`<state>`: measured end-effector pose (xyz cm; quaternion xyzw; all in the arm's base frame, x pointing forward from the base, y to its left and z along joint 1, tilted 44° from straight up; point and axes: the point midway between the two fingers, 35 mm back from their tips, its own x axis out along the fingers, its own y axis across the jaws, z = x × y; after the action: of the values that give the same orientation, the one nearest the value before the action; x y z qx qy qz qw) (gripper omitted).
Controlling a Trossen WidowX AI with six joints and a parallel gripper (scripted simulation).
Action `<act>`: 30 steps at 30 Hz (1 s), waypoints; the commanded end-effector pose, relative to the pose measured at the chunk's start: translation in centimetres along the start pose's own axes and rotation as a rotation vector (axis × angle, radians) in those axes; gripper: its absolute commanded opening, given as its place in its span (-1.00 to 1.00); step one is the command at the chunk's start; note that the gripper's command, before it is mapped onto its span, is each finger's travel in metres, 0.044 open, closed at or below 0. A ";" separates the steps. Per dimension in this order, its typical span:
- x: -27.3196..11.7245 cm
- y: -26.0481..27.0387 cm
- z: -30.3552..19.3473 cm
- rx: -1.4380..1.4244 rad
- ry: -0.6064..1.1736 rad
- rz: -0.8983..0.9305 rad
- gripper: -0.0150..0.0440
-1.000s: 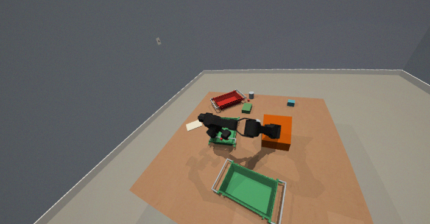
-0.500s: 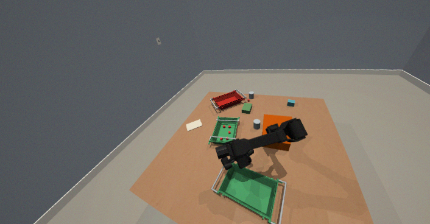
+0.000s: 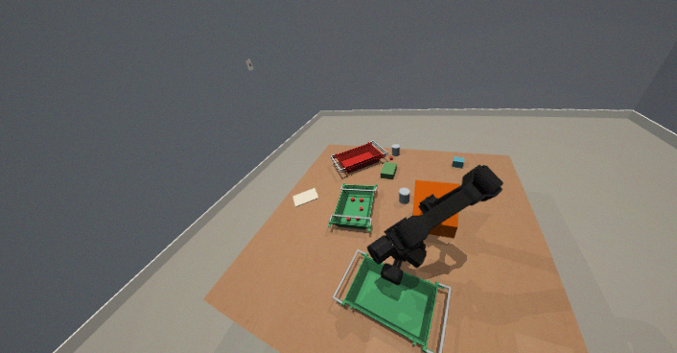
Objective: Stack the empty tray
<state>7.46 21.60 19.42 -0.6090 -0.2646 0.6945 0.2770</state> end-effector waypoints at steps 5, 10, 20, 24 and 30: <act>2.1 0.0 -0.3 -0.012 0.004 0.006 1.00; 4.3 0.1 -0.5 -0.013 0.003 0.010 1.00; 8.3 0.4 -0.1 -0.012 0.002 0.013 1.00; 8.4 0.4 -0.1 -0.012 0.002 0.013 1.00; 8.4 0.4 -0.1 -0.012 0.002 0.013 1.00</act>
<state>6.60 27.20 13.49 -0.6121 -0.2703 0.6928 0.2689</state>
